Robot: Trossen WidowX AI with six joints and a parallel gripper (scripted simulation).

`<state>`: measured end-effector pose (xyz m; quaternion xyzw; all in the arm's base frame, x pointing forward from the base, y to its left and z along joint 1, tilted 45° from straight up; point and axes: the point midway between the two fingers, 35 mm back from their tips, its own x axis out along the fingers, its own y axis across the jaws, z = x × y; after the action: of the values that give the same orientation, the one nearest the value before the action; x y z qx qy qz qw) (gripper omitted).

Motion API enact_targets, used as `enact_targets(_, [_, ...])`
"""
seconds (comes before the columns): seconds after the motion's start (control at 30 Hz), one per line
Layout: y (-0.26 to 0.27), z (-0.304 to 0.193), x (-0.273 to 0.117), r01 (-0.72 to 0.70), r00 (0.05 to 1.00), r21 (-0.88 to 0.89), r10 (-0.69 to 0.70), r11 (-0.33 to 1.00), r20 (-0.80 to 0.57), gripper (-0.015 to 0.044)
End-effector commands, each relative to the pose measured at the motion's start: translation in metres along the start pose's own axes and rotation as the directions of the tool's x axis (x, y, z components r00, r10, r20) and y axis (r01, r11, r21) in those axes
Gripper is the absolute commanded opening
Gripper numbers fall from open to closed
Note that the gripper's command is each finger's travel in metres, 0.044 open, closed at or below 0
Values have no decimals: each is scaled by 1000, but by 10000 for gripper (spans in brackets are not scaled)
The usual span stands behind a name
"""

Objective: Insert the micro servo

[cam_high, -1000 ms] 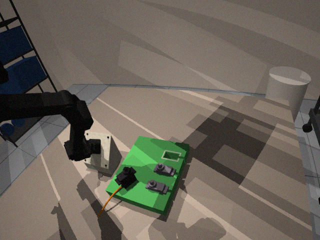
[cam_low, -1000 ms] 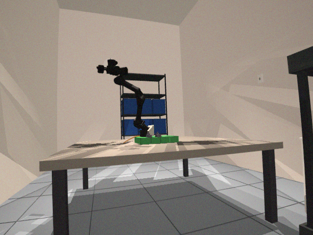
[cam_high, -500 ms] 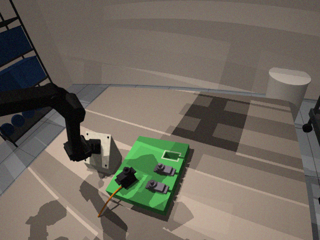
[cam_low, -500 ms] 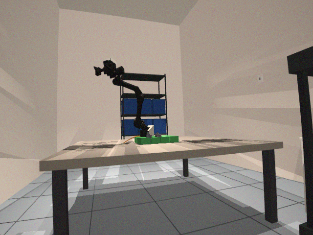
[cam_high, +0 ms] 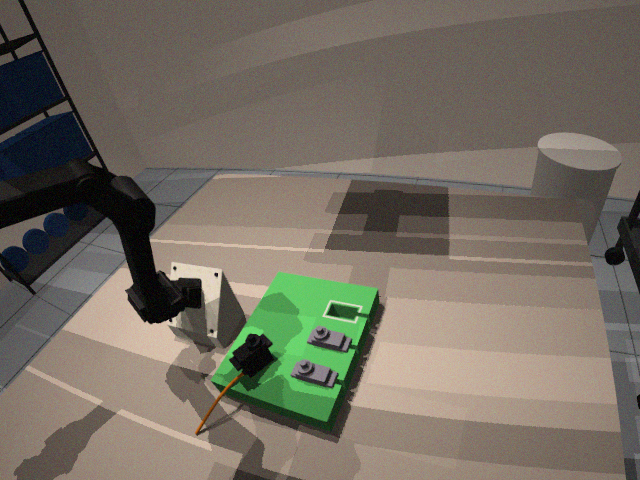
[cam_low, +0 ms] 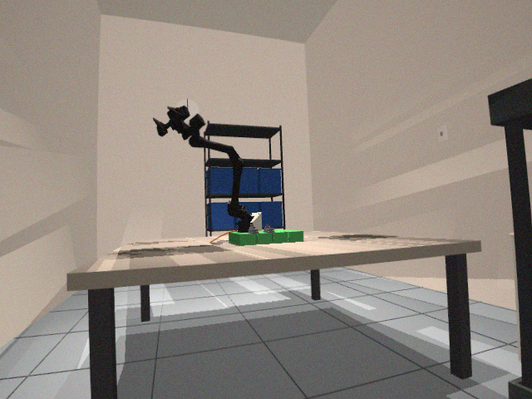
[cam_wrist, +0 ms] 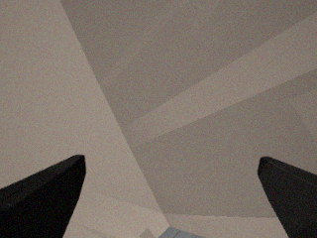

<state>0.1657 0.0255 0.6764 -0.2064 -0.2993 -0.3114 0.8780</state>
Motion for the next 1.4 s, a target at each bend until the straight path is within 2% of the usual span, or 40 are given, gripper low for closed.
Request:
enact_targets(0.0, [-28,5,-5,26,999,143,-32,989,35,440])
enact_targets(0.3, [-75,9,-13,42,992,422,-88,905,90,440])
enact_targets(0.7, [-112,-4,-16,54,988,610,-132,790,83,440])
enact_targets(1.03, [-160,-38,-14,92,976,835,-215,542,32,440])
enact_targets(1.37, [-185,-83,-8,137,969,944,-240,302,-63,440])
